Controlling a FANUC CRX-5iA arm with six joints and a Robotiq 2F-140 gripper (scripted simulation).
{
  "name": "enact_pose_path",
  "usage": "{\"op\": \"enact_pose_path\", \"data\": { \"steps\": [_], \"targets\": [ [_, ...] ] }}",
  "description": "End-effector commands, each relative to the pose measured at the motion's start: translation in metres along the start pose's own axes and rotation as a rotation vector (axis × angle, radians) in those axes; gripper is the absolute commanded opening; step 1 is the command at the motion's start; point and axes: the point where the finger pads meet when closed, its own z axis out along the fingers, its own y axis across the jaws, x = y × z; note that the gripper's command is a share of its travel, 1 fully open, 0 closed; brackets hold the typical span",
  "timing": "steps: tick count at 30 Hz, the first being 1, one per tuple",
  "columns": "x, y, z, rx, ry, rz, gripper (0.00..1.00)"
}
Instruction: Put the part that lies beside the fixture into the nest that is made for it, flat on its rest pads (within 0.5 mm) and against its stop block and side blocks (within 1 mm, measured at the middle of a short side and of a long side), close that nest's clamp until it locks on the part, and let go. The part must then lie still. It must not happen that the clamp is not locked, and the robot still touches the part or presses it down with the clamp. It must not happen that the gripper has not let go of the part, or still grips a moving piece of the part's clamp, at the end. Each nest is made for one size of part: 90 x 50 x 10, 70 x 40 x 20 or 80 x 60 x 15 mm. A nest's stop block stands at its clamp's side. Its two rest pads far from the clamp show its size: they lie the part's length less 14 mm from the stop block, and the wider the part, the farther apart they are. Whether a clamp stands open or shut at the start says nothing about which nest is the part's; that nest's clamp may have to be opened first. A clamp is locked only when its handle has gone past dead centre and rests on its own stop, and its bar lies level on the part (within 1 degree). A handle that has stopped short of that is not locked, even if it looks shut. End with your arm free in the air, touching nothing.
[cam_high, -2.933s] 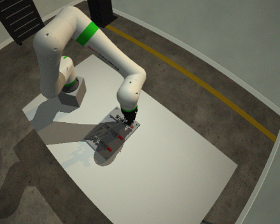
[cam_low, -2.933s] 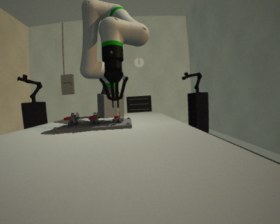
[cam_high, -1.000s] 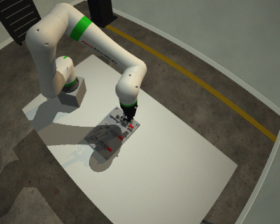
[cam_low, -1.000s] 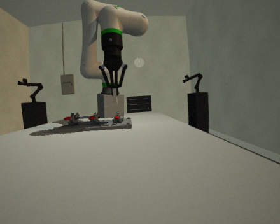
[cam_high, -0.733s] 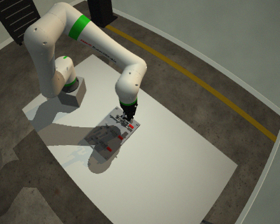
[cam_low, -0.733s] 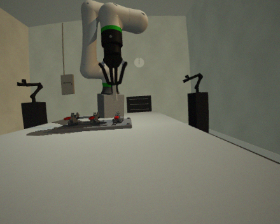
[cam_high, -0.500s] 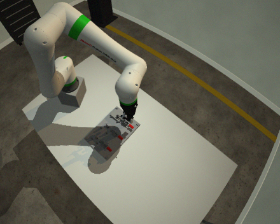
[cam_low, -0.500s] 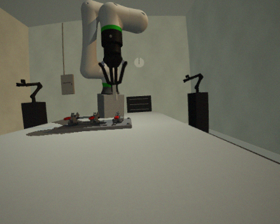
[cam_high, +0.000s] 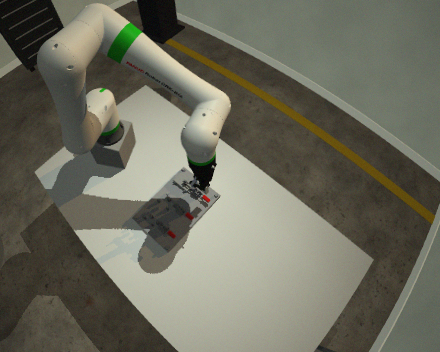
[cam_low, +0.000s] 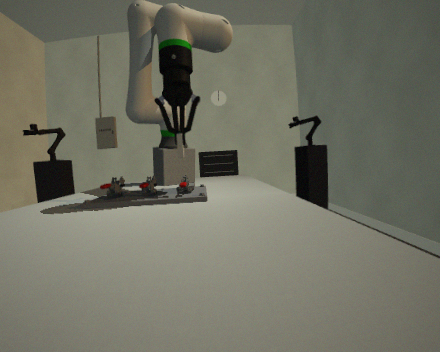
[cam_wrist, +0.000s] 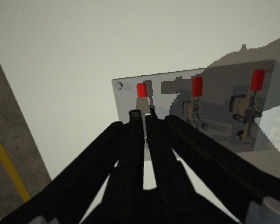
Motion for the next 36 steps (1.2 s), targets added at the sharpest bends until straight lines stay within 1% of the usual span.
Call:
{"op": "enact_pose_path", "data": {
  "steps": [1,24,25,36],
  "targets": [
    [0.0002,0.0,-0.0002,0.0,0.0,0.0,0.0],
    [0.0002,0.0,-0.0002,0.0,0.0,0.0,0.0],
    [0.0002,0.0,-0.0002,0.0,0.0,0.0,1.0],
    [0.0002,0.0,-0.0002,0.0,0.0,0.0,1.0]
  ]
}}
